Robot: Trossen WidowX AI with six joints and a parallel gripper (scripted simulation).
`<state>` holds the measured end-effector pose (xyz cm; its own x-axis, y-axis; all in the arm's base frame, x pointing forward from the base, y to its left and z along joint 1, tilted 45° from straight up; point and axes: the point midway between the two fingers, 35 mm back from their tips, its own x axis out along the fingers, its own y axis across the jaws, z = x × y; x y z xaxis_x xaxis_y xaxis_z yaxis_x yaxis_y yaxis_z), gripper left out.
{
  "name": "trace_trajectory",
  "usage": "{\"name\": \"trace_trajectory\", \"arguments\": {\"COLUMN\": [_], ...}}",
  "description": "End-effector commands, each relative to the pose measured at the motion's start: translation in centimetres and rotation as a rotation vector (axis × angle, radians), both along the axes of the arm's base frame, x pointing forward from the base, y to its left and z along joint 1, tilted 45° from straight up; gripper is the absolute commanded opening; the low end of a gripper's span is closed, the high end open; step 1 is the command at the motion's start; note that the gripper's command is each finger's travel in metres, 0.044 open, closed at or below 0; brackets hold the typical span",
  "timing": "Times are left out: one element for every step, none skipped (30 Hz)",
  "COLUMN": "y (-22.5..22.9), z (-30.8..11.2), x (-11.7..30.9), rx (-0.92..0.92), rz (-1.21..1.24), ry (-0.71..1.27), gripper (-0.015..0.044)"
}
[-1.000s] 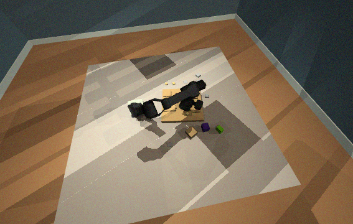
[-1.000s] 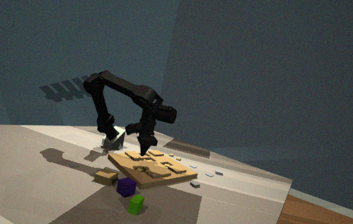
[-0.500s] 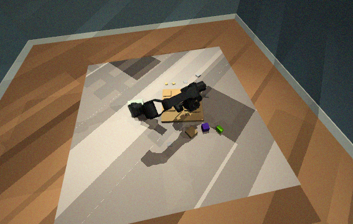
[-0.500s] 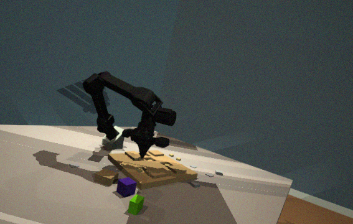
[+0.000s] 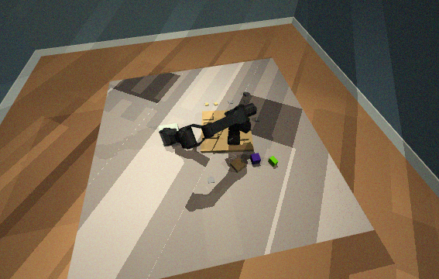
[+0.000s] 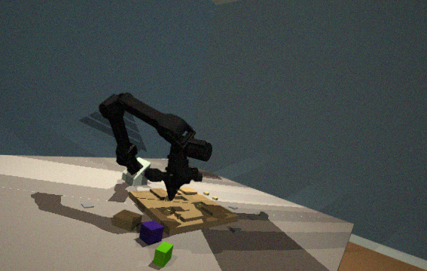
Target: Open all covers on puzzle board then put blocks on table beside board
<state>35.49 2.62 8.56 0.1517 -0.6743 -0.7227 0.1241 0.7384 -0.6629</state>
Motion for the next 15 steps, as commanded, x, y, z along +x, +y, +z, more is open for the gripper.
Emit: {"name": "trace_trajectory", "arguments": {"y": [-1.12,-1.17,-1.22,-1.28,-1.32,-1.37,-1.42,-1.46,-1.51,-1.55,-1.59,-1.63,-1.67,-1.70,-1.74], "z": [-0.99,-1.04,-1.09,-1.14,-1.19,-1.23,-1.27,-1.32,-1.36,-1.40,-1.43,-1.47,-1.50,-1.54,-1.57], "x": [0.06,0.07,0.08,0.09,0.10,0.11,0.12,0.12,0.13,0.14,0.14,0.15,0.15,0.15,0.15], "rx": [-0.138,-0.147,-0.156,-0.166,-0.175,-0.185,-0.194,-0.203,-0.213,-0.222,-0.232,-0.241,-0.250,-0.260,-0.269], "rz": [0.583,0.628,0.674,0.720,0.766,0.813,0.859,0.905,0.951,0.997,1.043,1.090,1.136,1.183,1.229], "ry": [0.561,0.604,0.647,0.691,0.735,0.778,0.822,0.866,0.910,0.953,0.997,1.041,1.085,1.129,1.173], "gripper": [0.0000,0.0000,0.0000,0.0000,0.0000,0.0000,0.0000,0.0000,0.0000,0.0000,0.0000,0.0000,0.0000,0.0000,0.0000]}}
